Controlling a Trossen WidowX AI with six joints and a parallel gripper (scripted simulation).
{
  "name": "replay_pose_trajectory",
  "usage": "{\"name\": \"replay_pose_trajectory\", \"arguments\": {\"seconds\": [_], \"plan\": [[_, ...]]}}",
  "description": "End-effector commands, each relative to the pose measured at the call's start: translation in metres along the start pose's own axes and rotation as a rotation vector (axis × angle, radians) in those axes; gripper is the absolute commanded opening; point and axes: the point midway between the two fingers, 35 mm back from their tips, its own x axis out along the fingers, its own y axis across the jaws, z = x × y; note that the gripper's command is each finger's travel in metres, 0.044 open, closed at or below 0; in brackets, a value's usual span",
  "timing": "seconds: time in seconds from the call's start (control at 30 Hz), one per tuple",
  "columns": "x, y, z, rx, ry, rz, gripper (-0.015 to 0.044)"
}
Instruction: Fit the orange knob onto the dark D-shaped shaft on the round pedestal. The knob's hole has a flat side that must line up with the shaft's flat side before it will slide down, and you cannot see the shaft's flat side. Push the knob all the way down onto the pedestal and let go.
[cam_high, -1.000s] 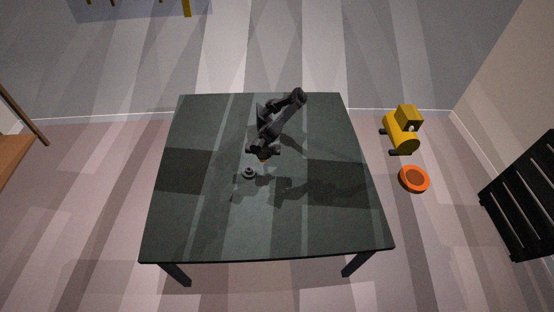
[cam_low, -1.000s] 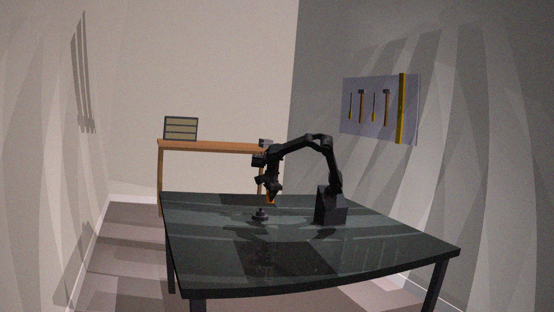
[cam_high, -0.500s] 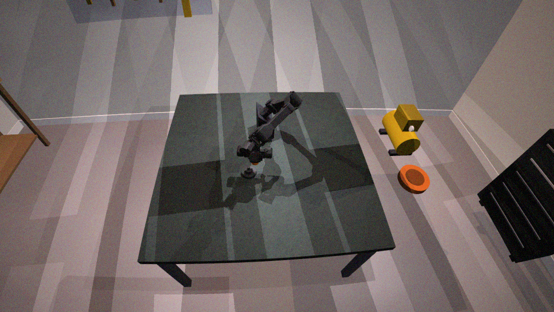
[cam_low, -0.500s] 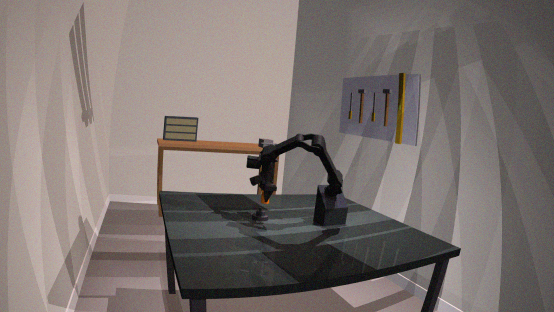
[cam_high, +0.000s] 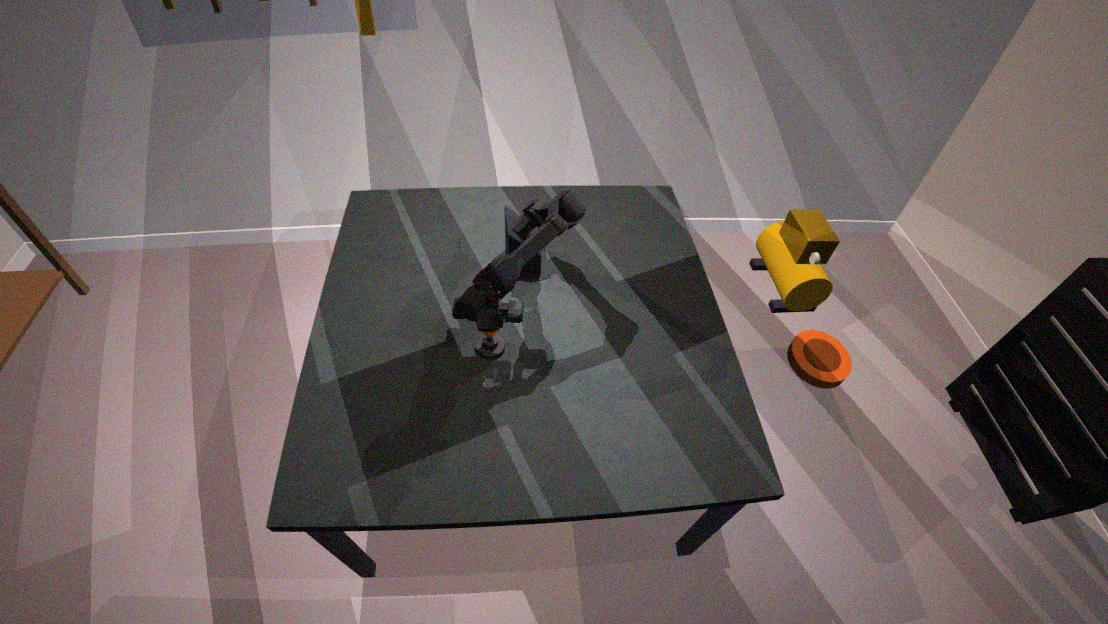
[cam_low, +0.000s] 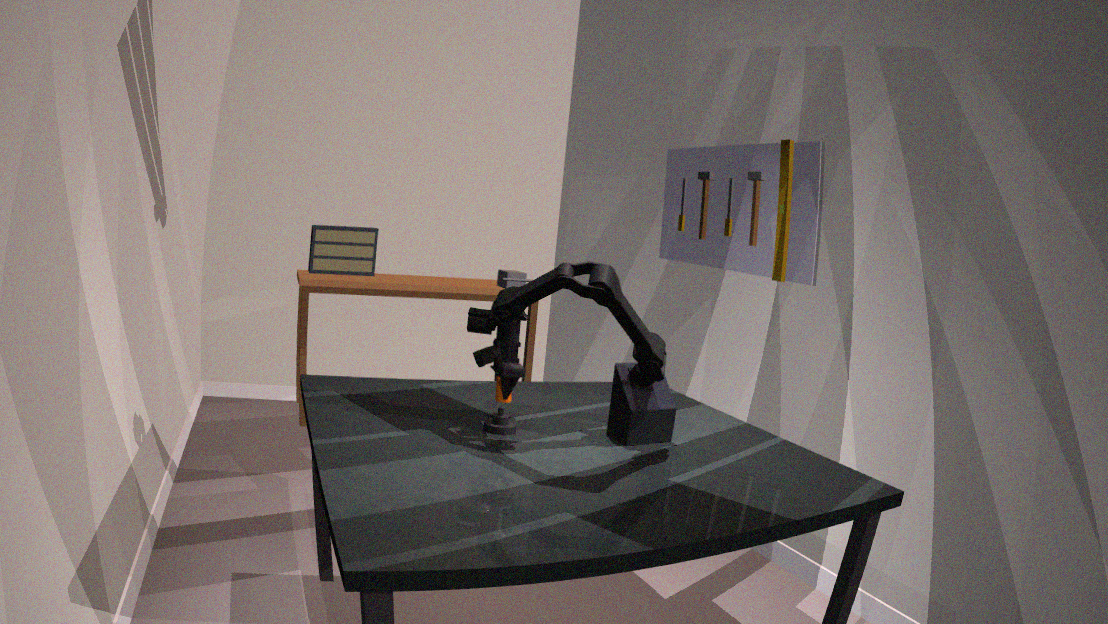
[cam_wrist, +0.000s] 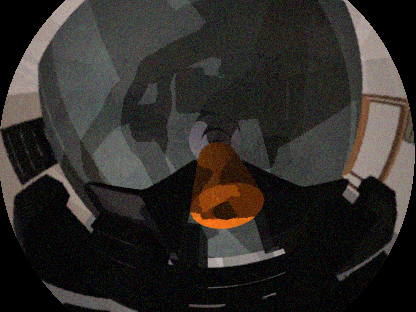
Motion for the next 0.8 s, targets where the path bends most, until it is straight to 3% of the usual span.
{"name": "replay_pose_trajectory", "arguments": {"seconds": [0.0, 0.2, 0.77], "plan": [[0.007, -0.001, 0.003, -0.008, -0.004, -0.006, 0.0000], [0.023, -0.001, 0.002, -0.008, -0.004, -0.005, 0.0000], [0.023, 0.000, 0.002, -0.017, -0.004, -0.005, 0.0000]]}}
